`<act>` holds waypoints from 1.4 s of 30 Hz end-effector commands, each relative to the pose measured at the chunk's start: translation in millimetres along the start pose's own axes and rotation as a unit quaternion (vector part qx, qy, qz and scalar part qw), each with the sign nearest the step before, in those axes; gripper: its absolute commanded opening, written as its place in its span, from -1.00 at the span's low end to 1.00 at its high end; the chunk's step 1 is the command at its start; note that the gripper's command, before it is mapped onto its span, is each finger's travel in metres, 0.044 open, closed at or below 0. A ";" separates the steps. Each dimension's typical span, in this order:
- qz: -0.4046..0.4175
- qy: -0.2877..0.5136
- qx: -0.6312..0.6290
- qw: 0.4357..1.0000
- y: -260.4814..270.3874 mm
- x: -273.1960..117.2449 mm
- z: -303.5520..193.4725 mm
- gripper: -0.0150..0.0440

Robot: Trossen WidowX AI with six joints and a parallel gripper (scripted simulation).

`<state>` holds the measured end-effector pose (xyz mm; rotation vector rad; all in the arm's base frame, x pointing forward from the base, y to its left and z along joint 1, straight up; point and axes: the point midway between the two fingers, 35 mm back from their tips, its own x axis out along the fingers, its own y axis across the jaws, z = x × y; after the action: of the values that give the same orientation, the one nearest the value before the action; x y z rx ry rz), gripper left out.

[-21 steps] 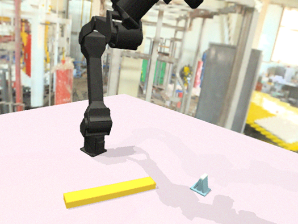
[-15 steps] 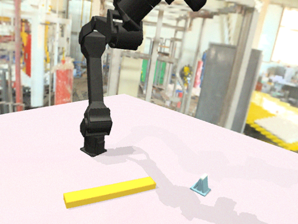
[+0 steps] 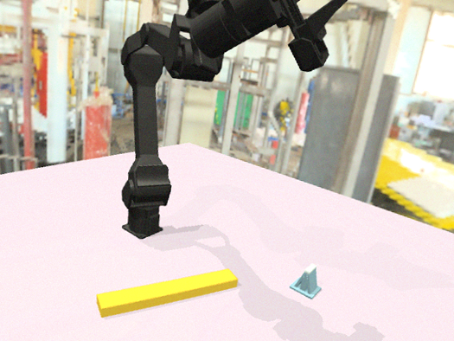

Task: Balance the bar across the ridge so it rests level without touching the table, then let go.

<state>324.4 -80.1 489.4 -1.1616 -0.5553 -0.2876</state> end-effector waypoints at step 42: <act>0.542 0.355 0.027 0.761 224.8 -162.0 -121.2 0.58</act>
<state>342.1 -118.7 205.0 -1.0462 0.7258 0.2515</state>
